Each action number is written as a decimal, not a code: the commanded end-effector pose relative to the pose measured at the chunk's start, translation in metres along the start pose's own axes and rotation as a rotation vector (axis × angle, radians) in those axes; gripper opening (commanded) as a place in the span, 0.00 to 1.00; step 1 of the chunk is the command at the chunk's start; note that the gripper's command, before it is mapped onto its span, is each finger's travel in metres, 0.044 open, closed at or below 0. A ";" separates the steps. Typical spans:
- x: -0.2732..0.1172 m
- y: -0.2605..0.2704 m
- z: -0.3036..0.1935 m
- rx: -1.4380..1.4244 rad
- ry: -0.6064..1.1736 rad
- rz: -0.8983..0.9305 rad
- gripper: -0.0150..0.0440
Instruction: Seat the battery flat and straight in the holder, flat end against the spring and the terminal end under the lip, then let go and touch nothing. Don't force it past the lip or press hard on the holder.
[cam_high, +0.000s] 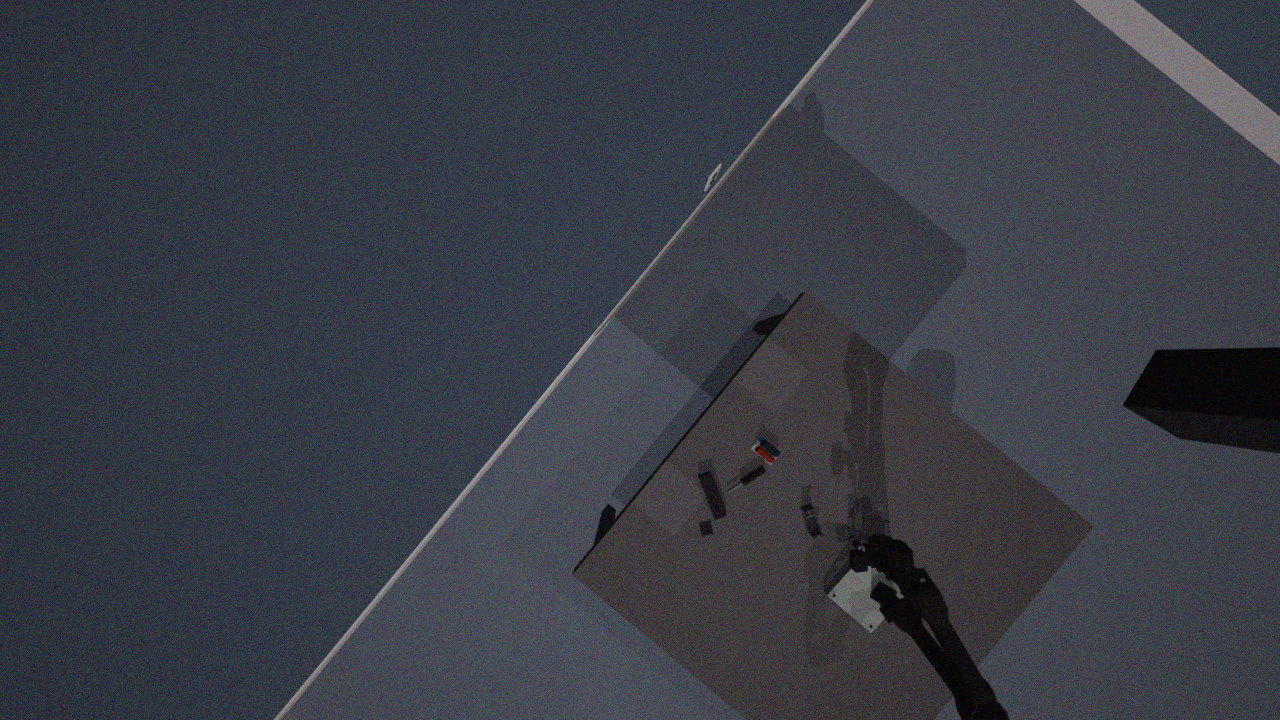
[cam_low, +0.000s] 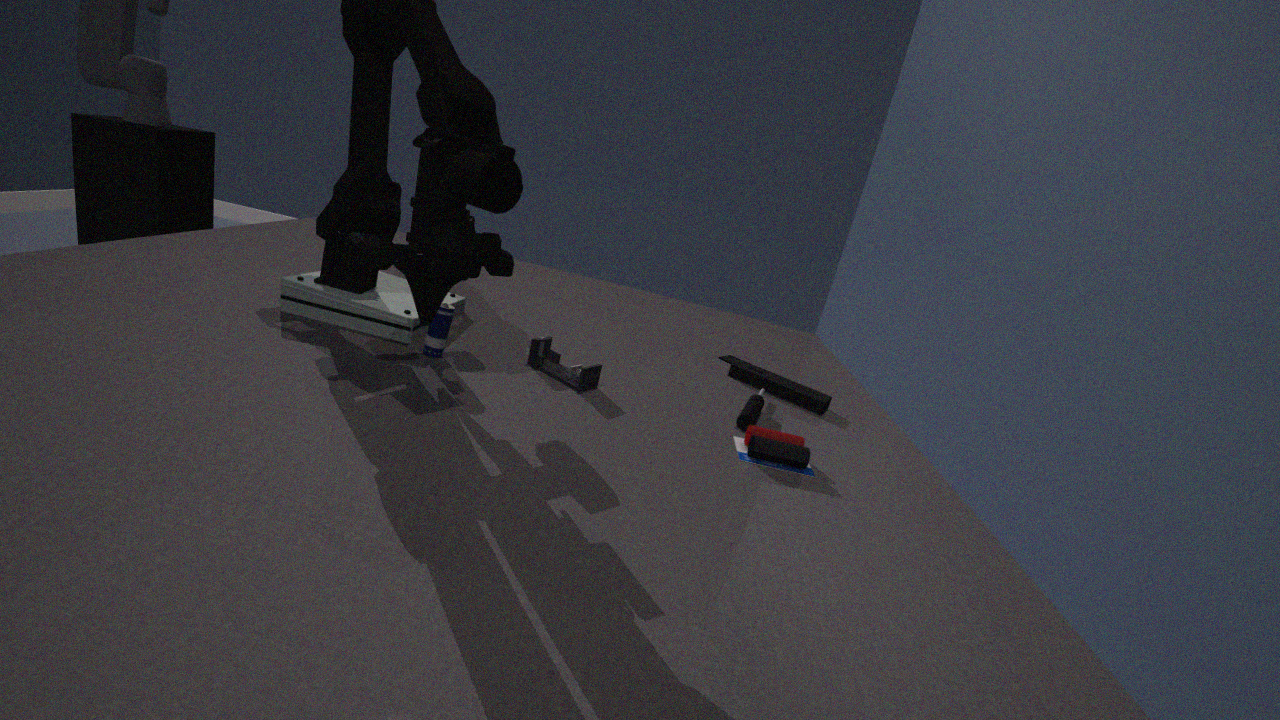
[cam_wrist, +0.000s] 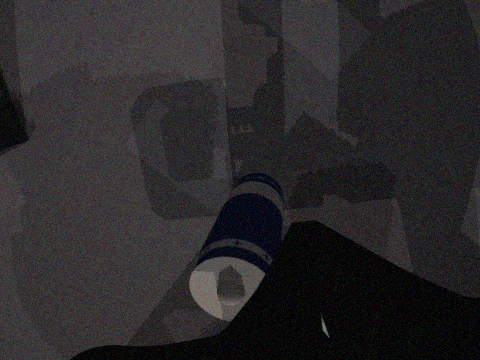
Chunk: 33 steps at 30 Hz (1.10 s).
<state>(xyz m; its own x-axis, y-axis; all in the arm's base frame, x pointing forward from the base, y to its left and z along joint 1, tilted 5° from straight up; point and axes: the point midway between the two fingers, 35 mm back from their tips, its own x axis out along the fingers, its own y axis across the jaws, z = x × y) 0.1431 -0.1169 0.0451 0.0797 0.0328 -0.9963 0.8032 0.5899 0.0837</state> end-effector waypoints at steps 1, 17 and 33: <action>0.000 0.008 0.001 0.004 0.001 0.002 0.25; 0.000 0.034 -0.001 0.004 0.002 0.005 0.25; -0.062 0.040 0.000 0.003 0.001 0.006 0.25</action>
<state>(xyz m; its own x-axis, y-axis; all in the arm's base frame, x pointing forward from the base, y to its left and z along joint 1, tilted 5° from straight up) 0.1705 -0.0948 0.0834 0.0705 0.0459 -0.9965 0.8077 0.5835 0.0841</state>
